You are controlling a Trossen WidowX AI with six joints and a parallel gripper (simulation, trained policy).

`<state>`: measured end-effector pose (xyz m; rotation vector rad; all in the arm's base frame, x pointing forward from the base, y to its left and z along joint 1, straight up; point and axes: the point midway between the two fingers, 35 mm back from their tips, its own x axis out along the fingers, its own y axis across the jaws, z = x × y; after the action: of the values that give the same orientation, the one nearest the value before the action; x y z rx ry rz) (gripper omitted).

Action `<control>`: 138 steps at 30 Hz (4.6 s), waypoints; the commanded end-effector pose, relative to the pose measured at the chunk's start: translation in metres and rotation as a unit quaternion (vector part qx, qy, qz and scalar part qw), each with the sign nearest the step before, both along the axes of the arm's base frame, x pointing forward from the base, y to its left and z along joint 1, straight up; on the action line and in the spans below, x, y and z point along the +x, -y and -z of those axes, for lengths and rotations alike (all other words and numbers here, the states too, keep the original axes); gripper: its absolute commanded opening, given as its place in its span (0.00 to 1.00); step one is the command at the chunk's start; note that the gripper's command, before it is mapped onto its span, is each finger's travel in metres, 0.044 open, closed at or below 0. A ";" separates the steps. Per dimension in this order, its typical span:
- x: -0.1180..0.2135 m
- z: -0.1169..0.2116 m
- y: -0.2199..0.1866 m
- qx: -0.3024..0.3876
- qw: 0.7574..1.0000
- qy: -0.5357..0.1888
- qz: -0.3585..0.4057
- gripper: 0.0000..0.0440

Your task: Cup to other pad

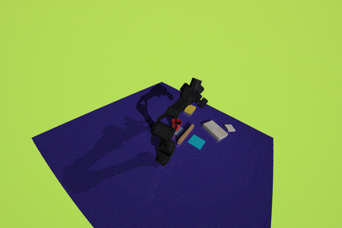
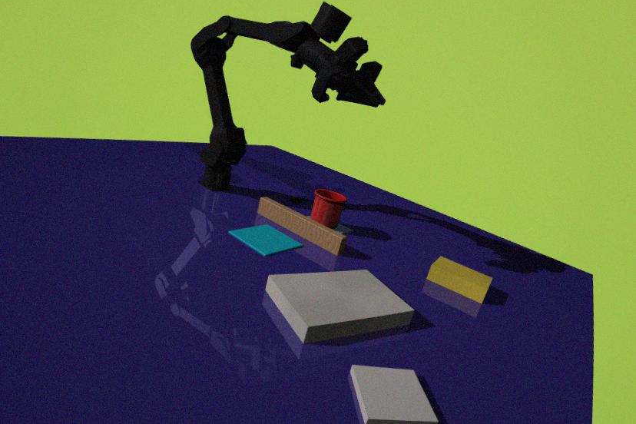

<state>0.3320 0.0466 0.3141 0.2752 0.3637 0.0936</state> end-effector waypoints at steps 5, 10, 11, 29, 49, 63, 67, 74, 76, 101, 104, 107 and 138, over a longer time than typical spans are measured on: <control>0.001 0.002 -0.012 0.039 0.998 -0.053 -0.001 0.24; 0.000 0.005 -0.020 0.064 0.994 -0.092 0.004 0.25; 0.000 0.005 -0.021 0.069 0.993 -0.099 0.005 0.25; -0.008 0.021 -0.045 0.142 0.958 -0.246 0.047 0.27; -0.025 0.052 -0.054 0.159 0.895 -0.395 0.133 0.27; -0.038 0.088 -0.045 0.120 0.845 -0.485 0.188 0.31; -0.042 0.097 -0.042 0.108 0.830 -0.508 0.202 0.32; -0.050 0.113 -0.037 0.086 0.804 -0.544 0.226 0.33; -0.051 0.118 -0.036 0.080 0.797 -0.552 0.233 0.34; -0.064 0.188 -0.029 0.033 0.743 -0.601 0.293 0.40; -0.065 0.197 -0.029 0.028 0.740 -0.604 0.295 0.41; -0.066 0.207 -0.029 0.022 0.738 -0.607 0.295 0.41; -0.068 0.236 -0.026 0.015 0.753 -0.603 0.262 0.00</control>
<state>0.2650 0.0728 0.0734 0.4218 1.5713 -0.6796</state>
